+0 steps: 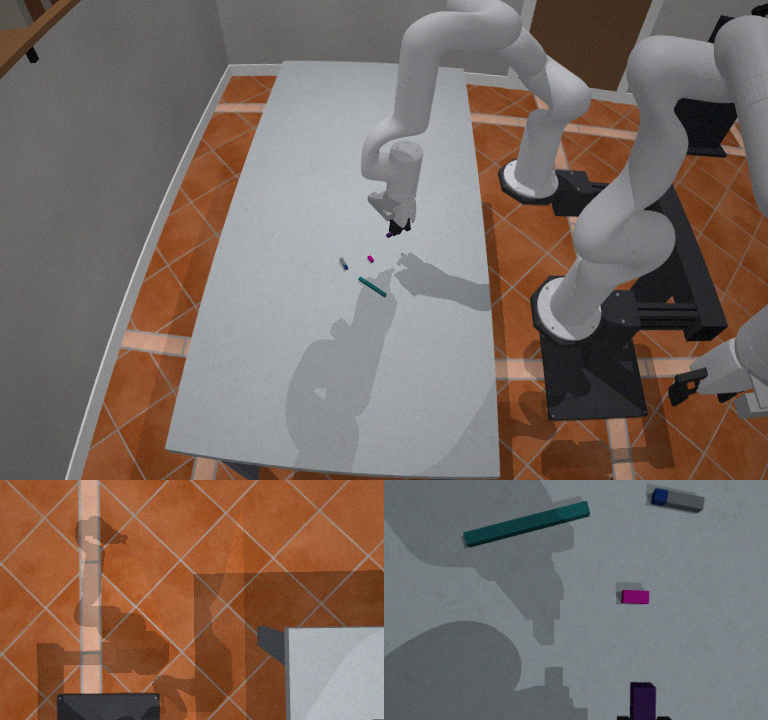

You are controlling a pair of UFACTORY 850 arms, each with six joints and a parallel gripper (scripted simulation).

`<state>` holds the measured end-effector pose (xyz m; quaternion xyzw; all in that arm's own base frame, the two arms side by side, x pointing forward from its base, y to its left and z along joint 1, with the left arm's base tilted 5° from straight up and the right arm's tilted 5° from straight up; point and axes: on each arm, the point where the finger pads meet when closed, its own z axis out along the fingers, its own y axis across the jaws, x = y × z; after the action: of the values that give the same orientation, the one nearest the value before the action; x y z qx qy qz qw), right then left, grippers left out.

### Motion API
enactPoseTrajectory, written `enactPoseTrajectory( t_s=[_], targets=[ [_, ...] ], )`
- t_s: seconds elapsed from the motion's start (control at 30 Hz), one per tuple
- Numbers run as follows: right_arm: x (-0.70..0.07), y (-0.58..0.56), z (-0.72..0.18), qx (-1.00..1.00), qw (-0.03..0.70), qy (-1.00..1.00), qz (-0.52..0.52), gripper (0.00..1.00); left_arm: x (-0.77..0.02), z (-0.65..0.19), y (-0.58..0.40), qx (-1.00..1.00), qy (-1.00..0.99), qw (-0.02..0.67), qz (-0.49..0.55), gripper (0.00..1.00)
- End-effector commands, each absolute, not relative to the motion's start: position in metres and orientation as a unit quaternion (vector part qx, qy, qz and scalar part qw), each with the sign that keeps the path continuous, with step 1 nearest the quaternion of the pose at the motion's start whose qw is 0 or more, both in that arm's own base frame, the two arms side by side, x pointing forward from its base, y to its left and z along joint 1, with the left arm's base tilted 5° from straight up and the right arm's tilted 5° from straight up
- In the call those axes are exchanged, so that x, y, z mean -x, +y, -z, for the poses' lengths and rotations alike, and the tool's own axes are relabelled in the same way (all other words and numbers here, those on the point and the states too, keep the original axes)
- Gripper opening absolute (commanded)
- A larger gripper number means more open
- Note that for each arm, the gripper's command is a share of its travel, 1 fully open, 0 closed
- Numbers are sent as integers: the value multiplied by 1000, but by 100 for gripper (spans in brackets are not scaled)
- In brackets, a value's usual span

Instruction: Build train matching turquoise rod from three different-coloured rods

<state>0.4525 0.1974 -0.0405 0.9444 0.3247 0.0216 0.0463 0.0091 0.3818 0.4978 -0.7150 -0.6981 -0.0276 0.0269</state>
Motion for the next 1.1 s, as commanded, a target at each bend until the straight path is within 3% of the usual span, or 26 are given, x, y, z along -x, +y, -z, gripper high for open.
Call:
enactPoseTrajectory(
  t_s=[0.0, 1.07],
  targets=[
    [-462, 198, 40, -936, 44, 349, 0, 6, -9, -499, 382, 715, -698, 28, 28, 100],
    [-560, 203, 39, -755, 54, 653, 17, 6, -9, -499, 382, 715, -698, 28, 28, 100]
  ],
)
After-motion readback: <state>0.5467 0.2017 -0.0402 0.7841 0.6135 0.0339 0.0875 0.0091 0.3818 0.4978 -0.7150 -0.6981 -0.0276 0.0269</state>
